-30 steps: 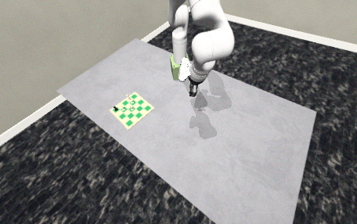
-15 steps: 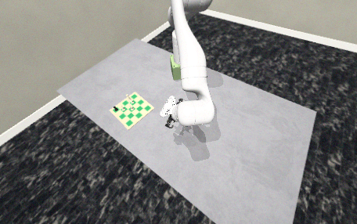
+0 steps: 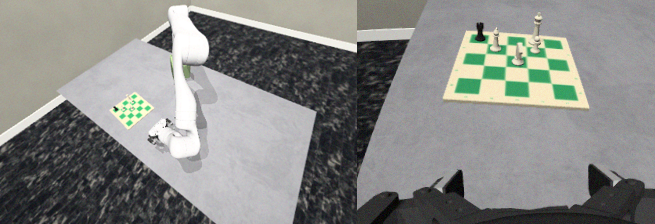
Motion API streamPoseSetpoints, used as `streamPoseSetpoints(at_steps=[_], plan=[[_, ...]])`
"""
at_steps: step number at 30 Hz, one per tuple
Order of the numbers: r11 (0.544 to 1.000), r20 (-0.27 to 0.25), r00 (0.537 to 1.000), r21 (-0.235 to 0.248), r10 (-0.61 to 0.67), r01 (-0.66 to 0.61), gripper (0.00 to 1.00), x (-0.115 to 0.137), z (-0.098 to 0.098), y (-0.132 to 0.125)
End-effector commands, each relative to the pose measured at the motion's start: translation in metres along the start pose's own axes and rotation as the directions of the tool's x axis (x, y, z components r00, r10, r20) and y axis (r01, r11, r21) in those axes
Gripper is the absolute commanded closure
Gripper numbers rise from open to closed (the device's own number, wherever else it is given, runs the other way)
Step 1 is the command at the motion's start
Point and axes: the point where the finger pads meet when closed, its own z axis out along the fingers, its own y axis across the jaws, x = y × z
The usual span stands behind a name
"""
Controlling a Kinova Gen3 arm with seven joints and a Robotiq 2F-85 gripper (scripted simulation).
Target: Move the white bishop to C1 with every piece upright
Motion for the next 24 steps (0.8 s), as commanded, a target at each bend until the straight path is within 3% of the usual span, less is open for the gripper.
streamPoseSetpoints(at_steps=[1,11,24], plan=[[1.0,-0.055,0.998,-0.008,0.017,-0.017,0.0,-0.013,0.03,-0.011],[0.998,-0.103,0.993,0.022,0.066,-0.064,0.0,-0.015,0.046,-0.026],[0.997,-0.106,0.992,0.024,0.07,-0.067,0.0,-0.015,0.047,-0.027]])
